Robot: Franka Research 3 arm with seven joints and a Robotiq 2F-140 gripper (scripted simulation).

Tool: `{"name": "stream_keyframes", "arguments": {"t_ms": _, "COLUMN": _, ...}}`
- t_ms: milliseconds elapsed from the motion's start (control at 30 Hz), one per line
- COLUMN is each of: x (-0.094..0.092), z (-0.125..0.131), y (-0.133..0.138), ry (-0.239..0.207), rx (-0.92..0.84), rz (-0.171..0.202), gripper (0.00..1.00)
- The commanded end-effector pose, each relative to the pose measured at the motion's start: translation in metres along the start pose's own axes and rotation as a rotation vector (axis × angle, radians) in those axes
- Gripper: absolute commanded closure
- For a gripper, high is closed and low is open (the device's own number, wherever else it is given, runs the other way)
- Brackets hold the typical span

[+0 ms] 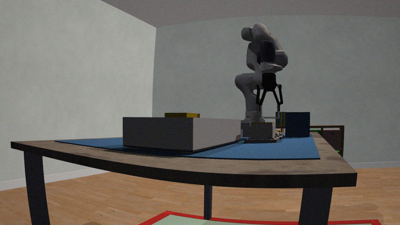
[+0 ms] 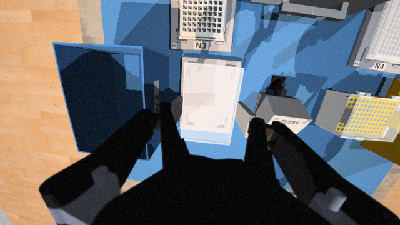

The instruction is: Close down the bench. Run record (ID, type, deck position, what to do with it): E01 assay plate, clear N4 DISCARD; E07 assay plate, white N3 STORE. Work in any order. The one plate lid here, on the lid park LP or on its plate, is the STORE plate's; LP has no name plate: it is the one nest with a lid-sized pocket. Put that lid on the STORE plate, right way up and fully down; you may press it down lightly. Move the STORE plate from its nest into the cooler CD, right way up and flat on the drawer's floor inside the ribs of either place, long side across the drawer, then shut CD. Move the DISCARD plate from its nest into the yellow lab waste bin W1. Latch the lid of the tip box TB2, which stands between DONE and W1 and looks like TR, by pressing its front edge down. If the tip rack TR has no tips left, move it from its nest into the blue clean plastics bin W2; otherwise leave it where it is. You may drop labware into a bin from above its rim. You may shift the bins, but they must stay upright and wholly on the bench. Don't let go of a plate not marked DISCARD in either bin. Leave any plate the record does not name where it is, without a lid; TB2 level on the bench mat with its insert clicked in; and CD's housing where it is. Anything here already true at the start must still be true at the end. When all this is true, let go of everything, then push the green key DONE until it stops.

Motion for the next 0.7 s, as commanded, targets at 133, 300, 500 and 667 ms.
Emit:
{"name": "stream_keyframes", "arguments": {"t_ms": 133, "x": -0.011, "z": 0.002, "y": 0.000, "ry": -0.008, "rx": -0.008, "rz": 0.001, "gripper": 1.00}}
{"name": "stream_keyframes", "arguments": {"t_ms": 300, "x": -0.015, "z": 0.002, "y": 0.000, "ry": -0.008, "rx": -0.008, "rz": 0.001, "gripper": 1.00}}
{"name": "stream_keyframes", "arguments": {"t_ms": 500, "x": -0.023, "z": 0.002, "y": 0.000, "ry": -0.008, "rx": -0.008, "rz": 0.001, "gripper": 1.00}}
{"name": "stream_keyframes", "arguments": {"t_ms": 667, "x": -0.029, "z": 0.002, "y": 0.000, "ry": -0.008, "rx": -0.008, "rz": 0.001, "gripper": 1.00}}
Point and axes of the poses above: the point where the finger pads meet when closed, its own x axis out along the fingers, its own y axis across the jaws, z = x × y, the point moved 3 cm from there along -x, back along the fingers, and after that the axes turned 12 degrees about x, right-handed, at the moved point
